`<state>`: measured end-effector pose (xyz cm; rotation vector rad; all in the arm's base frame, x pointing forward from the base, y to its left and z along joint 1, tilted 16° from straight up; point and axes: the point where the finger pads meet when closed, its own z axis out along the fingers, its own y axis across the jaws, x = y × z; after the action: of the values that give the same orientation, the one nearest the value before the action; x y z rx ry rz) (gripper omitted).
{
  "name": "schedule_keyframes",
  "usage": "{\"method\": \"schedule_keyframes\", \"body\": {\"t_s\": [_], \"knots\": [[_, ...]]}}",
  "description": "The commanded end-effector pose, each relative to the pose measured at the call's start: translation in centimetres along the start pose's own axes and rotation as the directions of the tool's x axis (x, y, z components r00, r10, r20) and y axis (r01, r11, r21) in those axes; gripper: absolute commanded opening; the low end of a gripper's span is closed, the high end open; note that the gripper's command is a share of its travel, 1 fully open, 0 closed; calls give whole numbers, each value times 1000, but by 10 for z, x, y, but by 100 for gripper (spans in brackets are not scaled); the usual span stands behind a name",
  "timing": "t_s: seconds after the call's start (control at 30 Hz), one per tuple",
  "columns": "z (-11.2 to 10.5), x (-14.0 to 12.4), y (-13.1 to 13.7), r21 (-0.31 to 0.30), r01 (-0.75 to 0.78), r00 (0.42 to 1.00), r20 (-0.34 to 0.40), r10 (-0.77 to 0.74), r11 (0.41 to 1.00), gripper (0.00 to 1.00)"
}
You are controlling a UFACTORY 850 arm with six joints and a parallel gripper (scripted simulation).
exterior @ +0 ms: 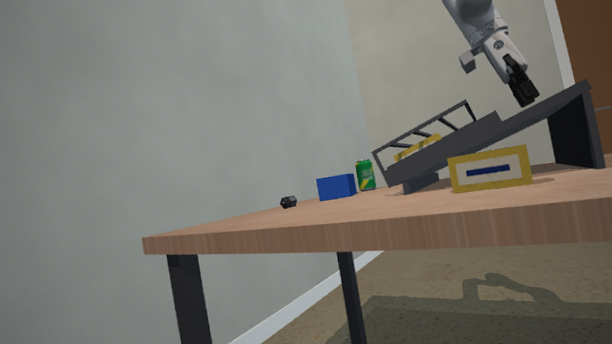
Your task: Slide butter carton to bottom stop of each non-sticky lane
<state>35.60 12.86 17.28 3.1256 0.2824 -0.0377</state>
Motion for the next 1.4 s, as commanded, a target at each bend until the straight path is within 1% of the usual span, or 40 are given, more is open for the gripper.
{"method": "schedule_keyframes", "body": {"t_s": [0.0,0.47,0.5,1.37], "knots": [[-1,1,0,0,0,1000,-1,0,1000,83],[-1,1,0,0,0,1000,-1,0,1000,83],[-1,1,0,0,0,1000,-1,0,1000,84],[-1,1,0,0,0,1000,-1,0,1000,86]]}}
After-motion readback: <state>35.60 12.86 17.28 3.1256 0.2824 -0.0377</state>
